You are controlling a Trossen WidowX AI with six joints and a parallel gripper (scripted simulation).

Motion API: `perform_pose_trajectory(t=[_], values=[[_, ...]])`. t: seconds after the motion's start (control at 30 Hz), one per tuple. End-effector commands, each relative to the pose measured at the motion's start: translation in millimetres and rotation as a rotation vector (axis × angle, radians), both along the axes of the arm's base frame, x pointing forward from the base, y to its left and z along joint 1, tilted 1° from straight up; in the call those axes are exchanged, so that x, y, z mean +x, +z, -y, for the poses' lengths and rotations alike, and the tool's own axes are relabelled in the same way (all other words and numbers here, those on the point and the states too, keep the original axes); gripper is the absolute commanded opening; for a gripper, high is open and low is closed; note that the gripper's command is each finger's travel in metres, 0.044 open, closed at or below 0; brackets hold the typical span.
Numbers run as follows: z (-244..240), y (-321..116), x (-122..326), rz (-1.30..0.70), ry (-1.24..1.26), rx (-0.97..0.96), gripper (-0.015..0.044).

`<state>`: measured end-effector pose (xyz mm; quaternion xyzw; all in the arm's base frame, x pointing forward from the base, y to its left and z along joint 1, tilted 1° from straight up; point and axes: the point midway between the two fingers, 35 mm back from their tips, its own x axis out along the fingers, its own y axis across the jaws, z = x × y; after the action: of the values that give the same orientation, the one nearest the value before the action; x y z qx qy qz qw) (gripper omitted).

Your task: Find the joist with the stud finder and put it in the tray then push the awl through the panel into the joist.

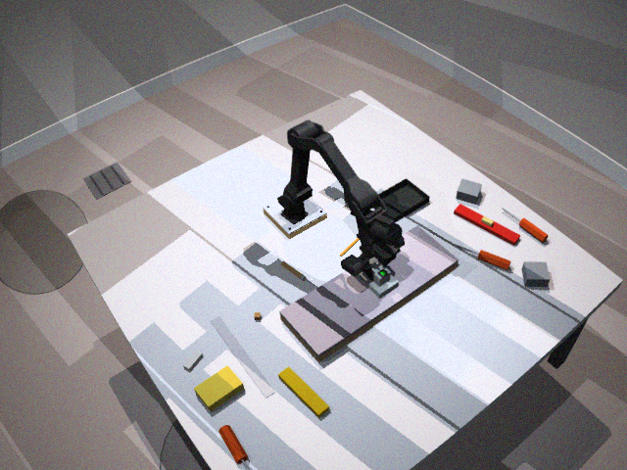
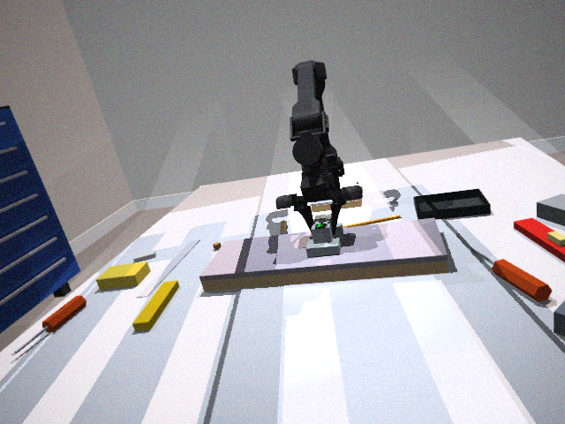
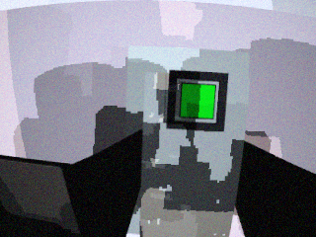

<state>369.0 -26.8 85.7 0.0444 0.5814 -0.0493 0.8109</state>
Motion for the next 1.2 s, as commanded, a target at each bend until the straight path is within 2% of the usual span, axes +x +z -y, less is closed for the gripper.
perform_pose_trajectory(t=[0.0,1.17], values=[[-7.1,-0.2,0.8,-0.001,0.001,0.001,0.0],[-60.9,0.9,7.9,-0.001,0.001,0.006,0.0]])
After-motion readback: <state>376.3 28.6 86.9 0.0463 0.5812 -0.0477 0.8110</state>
